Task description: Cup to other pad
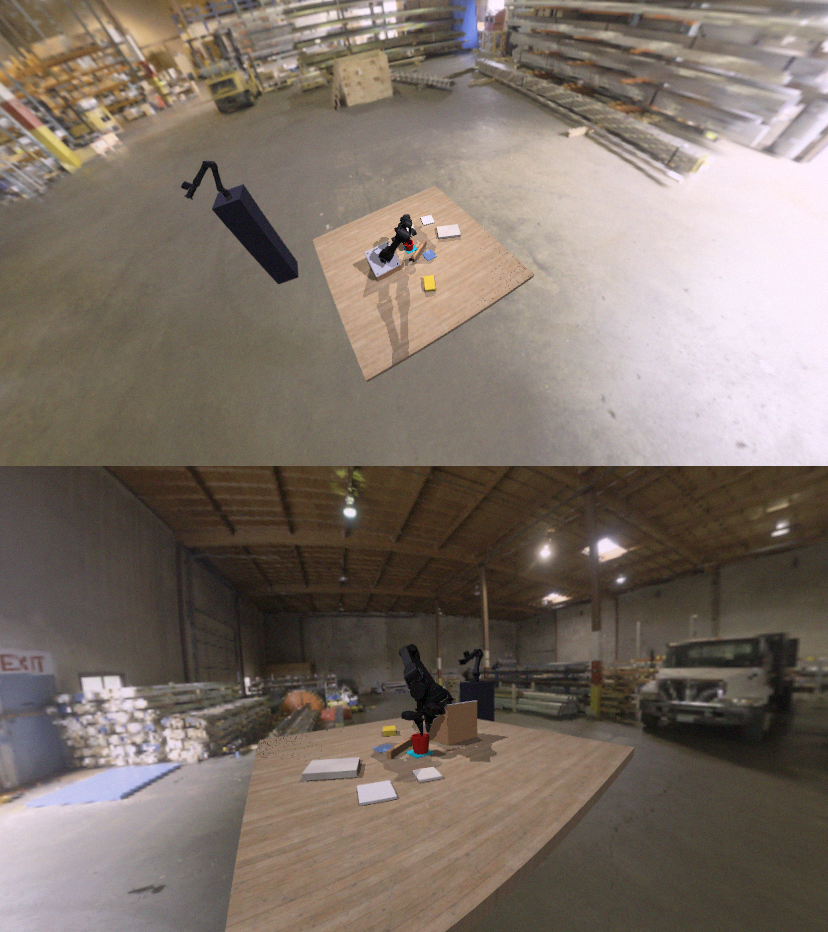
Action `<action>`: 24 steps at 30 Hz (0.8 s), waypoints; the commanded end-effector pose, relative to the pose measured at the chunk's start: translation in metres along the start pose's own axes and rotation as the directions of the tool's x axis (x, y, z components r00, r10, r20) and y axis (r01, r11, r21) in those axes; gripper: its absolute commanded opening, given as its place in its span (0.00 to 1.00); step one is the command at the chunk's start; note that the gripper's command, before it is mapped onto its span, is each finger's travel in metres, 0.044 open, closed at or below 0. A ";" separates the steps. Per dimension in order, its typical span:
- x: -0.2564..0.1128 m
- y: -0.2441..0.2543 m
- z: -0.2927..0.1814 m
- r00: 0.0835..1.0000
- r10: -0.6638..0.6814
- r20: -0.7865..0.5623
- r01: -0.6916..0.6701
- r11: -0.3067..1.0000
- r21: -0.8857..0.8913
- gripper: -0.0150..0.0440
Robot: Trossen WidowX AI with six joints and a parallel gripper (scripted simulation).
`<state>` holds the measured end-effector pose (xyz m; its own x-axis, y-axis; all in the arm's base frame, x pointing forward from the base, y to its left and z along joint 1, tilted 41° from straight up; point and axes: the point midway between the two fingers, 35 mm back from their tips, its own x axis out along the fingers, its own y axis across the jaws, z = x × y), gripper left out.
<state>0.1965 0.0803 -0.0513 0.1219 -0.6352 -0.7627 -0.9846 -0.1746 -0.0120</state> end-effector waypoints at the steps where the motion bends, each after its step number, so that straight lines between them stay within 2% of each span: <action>1: -0.008 0.000 0.001 1.000 -0.003 0.004 0.003 1.000 0.002 0.47; 8: -0.015 0.000 -0.001 1.000 -0.003 0.003 0.003 1.000 0.002 0.47; 20: -0.018 -0.001 0.000 1.000 -0.002 0.001 0.002 1.000 0.000 1.00; 24: -0.035 -0.001 0.000 1.000 -0.002 0.003 0.002 1.000 0.000 1.00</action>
<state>0.1940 0.0924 -0.0338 0.1176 -0.6402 -0.7592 -0.9848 -0.1736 -0.0062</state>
